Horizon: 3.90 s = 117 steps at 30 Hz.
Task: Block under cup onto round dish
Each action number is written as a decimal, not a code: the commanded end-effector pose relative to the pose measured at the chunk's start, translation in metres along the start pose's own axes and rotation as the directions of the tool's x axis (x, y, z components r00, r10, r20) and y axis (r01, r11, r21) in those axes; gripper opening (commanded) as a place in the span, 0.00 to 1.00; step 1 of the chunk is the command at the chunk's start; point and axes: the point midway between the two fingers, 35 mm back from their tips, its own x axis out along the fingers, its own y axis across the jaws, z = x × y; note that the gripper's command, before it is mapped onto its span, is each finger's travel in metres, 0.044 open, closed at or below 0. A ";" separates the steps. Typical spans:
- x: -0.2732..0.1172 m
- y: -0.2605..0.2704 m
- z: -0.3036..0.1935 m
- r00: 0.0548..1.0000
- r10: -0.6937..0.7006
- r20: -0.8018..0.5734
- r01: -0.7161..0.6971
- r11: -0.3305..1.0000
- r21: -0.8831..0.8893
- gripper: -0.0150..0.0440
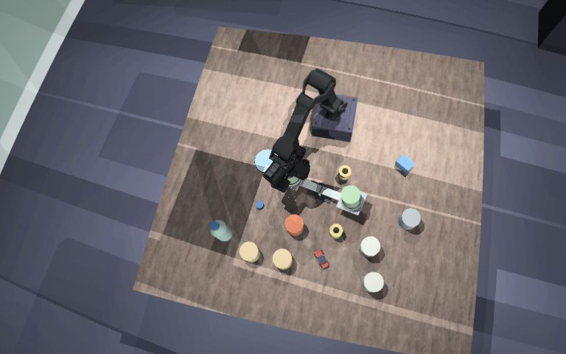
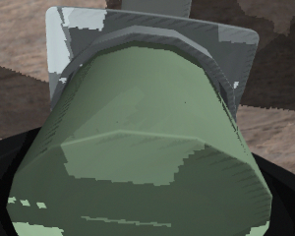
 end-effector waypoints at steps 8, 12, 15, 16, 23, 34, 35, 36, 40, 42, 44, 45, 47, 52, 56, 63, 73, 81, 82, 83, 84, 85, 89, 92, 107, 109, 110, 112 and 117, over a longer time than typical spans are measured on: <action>-0.013 -0.004 0.000 1.000 -0.002 0.004 0.002 1.000 -0.004 0.25; -0.018 -0.004 0.000 1.000 -0.002 0.004 0.002 1.000 -0.004 0.25; -0.022 -0.005 0.000 1.000 -0.003 0.004 0.003 1.000 -0.004 0.25; -0.023 -0.005 0.000 1.000 -0.003 0.004 0.003 1.000 -0.004 0.25; -0.032 -0.006 -0.001 1.000 -0.003 0.004 0.003 1.000 -0.004 0.25; -0.045 -0.008 -0.001 1.000 -0.003 0.004 0.003 1.000 -0.004 0.25; -0.046 -0.008 -0.001 1.000 -0.003 0.004 0.003 1.000 -0.004 0.25; -0.048 -0.008 -0.001 1.000 -0.003 0.004 0.003 1.000 -0.004 0.25; -0.053 -0.008 -0.001 1.000 -0.003 0.004 0.003 1.000 -0.004 0.25; -0.055 -0.008 -0.001 1.000 -0.003 0.004 0.003 1.000 -0.004 0.25; -0.058 -0.008 -0.001 1.000 -0.003 0.004 0.003 1.000 -0.004 0.25; -0.059 -0.008 -0.001 1.000 -0.003 0.004 0.003 1.000 -0.004 0.25; -0.062 -0.008 -0.001 1.000 -0.003 0.004 0.003 1.000 -0.004 0.25; -0.068 -0.008 -0.001 1.000 -0.003 0.004 0.003 1.000 -0.004 0.25; -0.073 -0.008 -0.001 1.000 -0.003 0.004 0.003 1.000 -0.004 0.25; -0.082 -0.008 -0.001 1.000 -0.003 0.004 0.003 1.000 -0.004 0.25; -0.095 -0.007 -0.001 1.000 -0.003 0.004 0.003 1.000 -0.004 0.25; -0.105 -0.005 -0.001 1.000 -0.003 0.004 0.003 1.000 -0.004 0.25; -0.107 -0.005 -0.001 1.000 -0.003 0.004 0.003 1.000 -0.004 0.25; -0.108 -0.005 -0.001 1.000 -0.003 0.004 0.003 1.000 -0.004 0.25; -0.109 -0.005 -0.001 1.000 -0.003 0.004 0.003 1.000 -0.004 0.25; -0.111 -0.005 -0.001 1.000 -0.003 0.004 0.003 1.000 -0.004 0.25; -0.116 -0.004 0.000 1.000 -0.003 0.004 0.003 1.000 -0.004 0.25; -0.120 -0.003 0.000 1.000 -0.003 0.004 0.003 1.000 -0.004 0.25; -0.124 0.000 0.001 1.000 0.005 0.009 -0.005 1.000 0.003 0.25; -0.124 0.000 0.001 1.000 0.005 0.009 -0.005 1.000 0.003 0.25; -0.124 0.000 0.001 1.000 0.005 0.009 -0.005 1.000 0.003 0.25; -0.124 0.000 0.001 1.000 0.005 0.009 -0.005 1.000 0.003 0.25; -0.124 0.000 0.001 1.000 0.005 0.009 -0.005 1.000 0.003 0.25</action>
